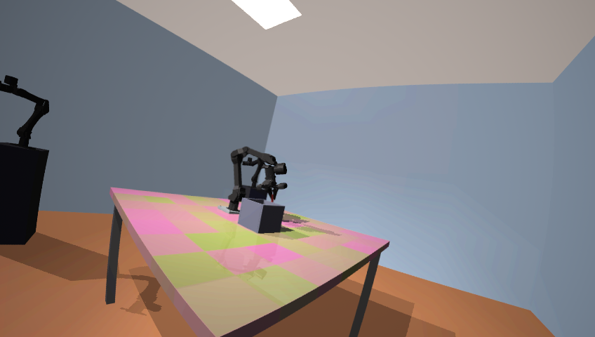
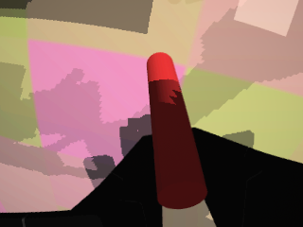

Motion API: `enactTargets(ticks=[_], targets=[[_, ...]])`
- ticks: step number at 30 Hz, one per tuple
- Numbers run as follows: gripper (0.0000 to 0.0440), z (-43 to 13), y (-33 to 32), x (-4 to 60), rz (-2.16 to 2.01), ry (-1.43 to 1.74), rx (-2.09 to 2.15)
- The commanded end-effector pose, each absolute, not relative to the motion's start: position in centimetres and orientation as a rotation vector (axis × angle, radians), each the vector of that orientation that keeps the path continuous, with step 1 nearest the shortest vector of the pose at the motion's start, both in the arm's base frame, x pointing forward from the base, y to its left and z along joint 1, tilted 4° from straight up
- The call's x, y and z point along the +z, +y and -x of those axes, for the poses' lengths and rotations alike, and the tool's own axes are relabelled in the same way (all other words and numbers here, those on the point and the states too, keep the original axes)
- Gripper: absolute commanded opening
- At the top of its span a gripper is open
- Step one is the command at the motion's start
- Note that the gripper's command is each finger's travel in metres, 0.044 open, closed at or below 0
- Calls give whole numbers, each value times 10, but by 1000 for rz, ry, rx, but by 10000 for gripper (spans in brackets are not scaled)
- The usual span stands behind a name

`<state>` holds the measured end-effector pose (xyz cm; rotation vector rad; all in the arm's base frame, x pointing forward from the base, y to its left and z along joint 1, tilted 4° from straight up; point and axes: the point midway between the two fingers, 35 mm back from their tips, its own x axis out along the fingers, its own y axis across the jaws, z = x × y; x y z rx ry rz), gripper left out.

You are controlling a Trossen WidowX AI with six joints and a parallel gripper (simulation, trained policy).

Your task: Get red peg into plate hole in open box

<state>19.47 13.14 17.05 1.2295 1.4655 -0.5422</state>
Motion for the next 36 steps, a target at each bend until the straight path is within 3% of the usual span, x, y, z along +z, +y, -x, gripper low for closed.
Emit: enactTargets(ticks=[1,15,36], targets=[[0,-200,123,190,-1242,1405,-505],[0,-227,69,238,-1246,1175,-552],[0,-260,-1,221,-1234,1153,-768]])
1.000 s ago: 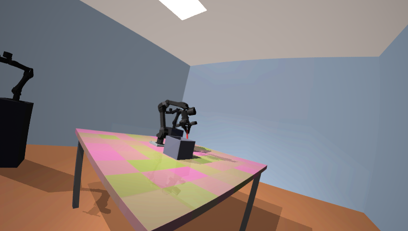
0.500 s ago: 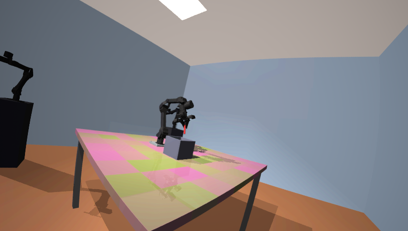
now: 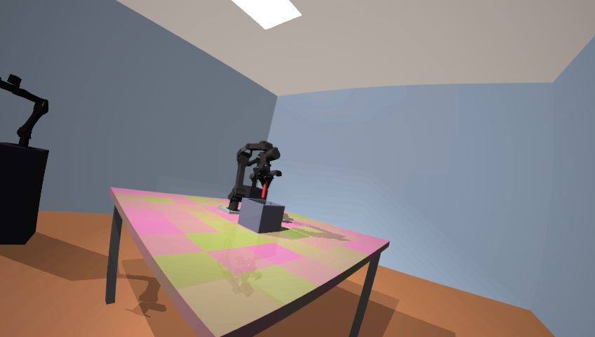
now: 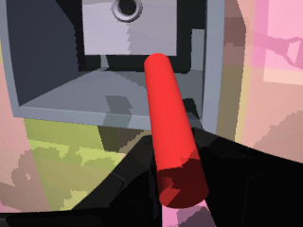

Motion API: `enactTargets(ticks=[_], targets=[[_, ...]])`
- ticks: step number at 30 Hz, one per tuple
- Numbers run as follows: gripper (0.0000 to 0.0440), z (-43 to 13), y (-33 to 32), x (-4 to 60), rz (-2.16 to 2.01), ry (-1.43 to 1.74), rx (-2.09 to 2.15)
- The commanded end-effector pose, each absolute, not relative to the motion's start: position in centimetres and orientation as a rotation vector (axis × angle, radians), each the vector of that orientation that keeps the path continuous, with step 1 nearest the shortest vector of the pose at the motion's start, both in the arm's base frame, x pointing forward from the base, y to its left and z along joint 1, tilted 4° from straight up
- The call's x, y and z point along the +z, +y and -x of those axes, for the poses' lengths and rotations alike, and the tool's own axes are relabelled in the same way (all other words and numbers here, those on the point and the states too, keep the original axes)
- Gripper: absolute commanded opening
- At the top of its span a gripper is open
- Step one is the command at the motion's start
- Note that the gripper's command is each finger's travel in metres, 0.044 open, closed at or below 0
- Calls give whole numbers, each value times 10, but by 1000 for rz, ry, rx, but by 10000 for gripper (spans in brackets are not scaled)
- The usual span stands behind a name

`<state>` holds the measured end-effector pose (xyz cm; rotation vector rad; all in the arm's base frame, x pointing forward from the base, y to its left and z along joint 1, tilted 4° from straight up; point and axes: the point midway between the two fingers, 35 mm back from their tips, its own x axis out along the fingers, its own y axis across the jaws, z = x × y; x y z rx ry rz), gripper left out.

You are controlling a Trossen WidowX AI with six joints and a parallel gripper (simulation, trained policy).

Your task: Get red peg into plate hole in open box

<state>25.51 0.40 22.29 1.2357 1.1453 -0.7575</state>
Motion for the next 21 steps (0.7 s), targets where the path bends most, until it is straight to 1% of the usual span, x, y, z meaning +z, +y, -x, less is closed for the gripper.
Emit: enactTargets(ticks=[1,21], targets=[[0,-261,-3,220,-1235,1157,-773],[0,-292,-32,168,-1230,1264,-810]])
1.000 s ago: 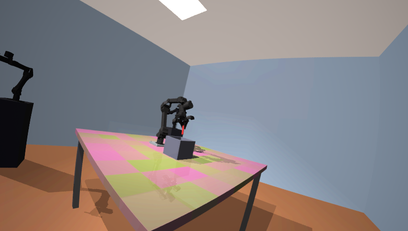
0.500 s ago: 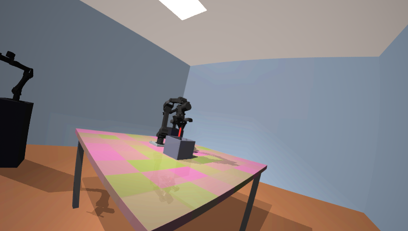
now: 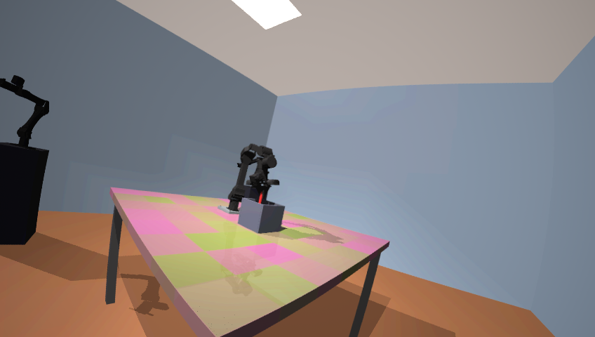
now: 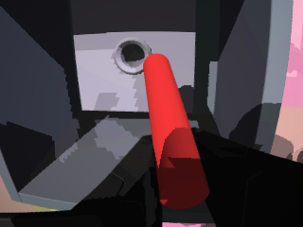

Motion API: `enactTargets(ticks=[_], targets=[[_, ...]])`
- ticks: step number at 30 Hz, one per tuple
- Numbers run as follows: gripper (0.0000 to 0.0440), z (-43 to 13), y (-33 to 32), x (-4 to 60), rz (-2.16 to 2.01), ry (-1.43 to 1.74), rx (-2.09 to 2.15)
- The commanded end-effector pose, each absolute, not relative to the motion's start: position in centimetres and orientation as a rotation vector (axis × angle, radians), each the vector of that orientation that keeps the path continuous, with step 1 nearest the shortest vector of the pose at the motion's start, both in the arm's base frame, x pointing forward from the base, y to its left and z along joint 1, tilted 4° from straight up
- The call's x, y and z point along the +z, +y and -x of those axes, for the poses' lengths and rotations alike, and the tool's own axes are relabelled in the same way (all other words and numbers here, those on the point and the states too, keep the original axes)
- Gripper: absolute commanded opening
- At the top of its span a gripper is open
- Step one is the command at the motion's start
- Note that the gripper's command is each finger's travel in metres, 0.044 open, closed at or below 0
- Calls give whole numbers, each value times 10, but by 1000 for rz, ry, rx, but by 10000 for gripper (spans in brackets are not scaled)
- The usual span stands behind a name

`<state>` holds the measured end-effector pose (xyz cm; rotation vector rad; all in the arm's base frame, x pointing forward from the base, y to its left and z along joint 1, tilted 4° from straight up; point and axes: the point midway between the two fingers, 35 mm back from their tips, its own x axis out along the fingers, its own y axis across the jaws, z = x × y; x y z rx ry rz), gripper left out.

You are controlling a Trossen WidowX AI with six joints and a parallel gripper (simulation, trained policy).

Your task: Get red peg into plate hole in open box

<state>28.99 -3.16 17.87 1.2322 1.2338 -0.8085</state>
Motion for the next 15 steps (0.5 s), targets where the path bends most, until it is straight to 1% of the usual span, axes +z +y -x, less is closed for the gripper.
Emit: enactTargets(ticks=[1,15], targets=[[0,-293,-32,166,-1229,1270,-806],[0,-312,-27,130,-1216,1346,-746]])
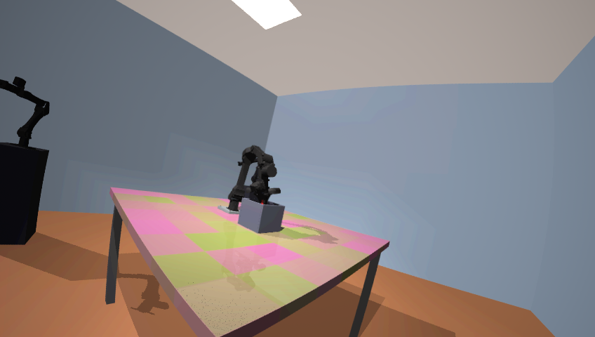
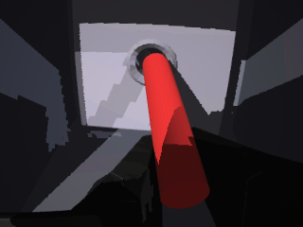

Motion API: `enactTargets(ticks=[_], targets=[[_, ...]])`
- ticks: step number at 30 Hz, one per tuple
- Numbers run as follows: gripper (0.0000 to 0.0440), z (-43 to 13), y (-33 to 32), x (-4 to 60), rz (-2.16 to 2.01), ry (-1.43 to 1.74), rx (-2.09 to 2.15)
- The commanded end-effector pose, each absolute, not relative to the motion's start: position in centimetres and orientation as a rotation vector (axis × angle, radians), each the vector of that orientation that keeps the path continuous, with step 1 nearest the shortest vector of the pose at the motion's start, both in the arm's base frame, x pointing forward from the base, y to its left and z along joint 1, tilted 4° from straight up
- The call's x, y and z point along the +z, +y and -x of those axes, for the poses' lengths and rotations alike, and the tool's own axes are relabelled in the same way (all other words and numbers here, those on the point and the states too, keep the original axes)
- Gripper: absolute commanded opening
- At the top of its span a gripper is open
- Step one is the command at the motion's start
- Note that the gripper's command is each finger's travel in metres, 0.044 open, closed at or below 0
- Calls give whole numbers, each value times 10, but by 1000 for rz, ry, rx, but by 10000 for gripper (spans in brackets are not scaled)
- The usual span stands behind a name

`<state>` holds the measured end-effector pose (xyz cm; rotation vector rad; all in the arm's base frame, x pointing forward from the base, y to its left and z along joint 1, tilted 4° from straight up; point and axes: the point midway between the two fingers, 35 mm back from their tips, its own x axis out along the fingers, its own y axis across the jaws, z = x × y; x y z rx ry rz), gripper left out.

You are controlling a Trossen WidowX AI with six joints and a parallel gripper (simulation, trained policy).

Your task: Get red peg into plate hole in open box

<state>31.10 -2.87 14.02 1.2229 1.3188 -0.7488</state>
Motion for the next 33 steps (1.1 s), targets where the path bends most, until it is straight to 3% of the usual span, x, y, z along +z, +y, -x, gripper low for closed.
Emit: enactTargets(ticks=[1,9,17,33], targets=[[0,-313,-27,127,-1212,1351,-742],[0,-319,-25,106,-1175,1378,-718],[120,-321,-22,100,-1145,1415,-704],[114,-342,-26,131,-1238,1412,-585]])
